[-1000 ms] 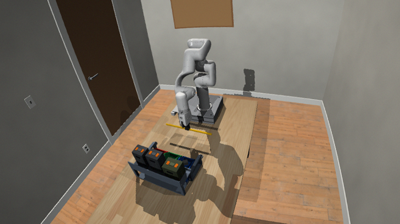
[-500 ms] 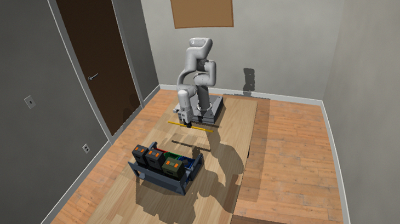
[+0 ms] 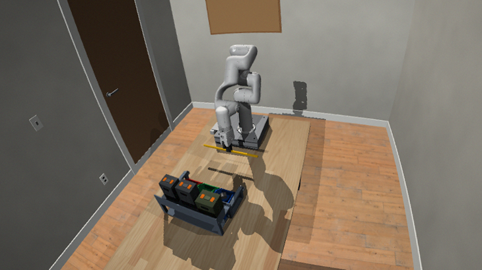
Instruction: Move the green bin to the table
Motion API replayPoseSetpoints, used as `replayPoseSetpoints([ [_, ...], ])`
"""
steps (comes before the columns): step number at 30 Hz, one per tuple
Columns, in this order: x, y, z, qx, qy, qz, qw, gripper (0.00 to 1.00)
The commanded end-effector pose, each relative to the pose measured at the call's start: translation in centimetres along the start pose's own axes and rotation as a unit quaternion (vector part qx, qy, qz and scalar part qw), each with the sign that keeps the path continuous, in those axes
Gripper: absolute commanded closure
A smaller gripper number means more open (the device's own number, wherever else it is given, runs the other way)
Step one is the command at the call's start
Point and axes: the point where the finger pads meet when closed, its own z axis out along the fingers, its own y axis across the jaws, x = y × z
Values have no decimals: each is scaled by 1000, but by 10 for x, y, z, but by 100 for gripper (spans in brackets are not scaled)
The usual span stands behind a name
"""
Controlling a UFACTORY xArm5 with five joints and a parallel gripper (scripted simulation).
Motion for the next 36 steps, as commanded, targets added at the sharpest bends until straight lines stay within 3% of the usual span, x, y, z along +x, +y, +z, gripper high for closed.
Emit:
replayPoseSetpoints([
  [1,0,-1,-1,1,-2,0,1000,100],
  [7,0,-1,-1,1,-2,0,1000,100],
  [36,0,-1,30,1,-2,0,1000,100],
])
